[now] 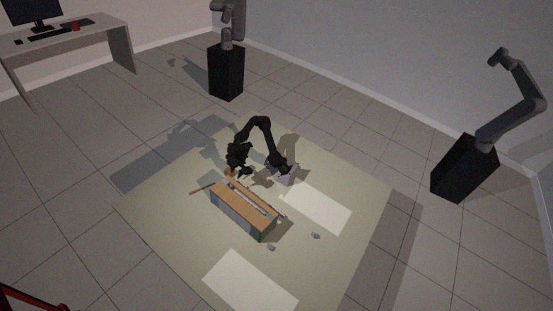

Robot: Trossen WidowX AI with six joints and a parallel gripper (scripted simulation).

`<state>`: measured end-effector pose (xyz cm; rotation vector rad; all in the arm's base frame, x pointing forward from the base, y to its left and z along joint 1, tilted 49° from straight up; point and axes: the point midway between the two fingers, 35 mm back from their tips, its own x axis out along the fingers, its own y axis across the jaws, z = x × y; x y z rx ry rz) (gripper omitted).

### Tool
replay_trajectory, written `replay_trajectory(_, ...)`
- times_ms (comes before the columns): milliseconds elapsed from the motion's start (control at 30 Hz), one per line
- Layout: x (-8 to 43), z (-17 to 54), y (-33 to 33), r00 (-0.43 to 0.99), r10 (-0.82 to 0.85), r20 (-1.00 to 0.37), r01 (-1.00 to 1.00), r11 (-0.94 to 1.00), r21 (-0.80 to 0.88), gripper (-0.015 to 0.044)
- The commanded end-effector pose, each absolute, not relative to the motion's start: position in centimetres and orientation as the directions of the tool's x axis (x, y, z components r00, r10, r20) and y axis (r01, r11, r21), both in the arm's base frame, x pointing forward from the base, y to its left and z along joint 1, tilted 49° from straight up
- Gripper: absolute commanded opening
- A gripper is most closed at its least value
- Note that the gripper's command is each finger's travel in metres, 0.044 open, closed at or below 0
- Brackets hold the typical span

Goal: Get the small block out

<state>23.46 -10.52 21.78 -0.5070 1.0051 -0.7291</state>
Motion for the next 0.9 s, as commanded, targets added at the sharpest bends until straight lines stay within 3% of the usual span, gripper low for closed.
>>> replay_trajectory(0, 22.7, 19.7, -11.7, 0.325, -0.743, -0.585, 0.897, 0.438, -0.058, 0.0285)
replay_trajectory(400, 22.6, 19.2, -12.3, 0.331, -0.746, -0.578, 0.896, 0.057, 0.439, 0.0285)
replay_trajectory(867, 22.5, 18.6, -12.9, 0.336, -0.75, -0.569, 0.468, -0.391, 0.792, 0.0285)
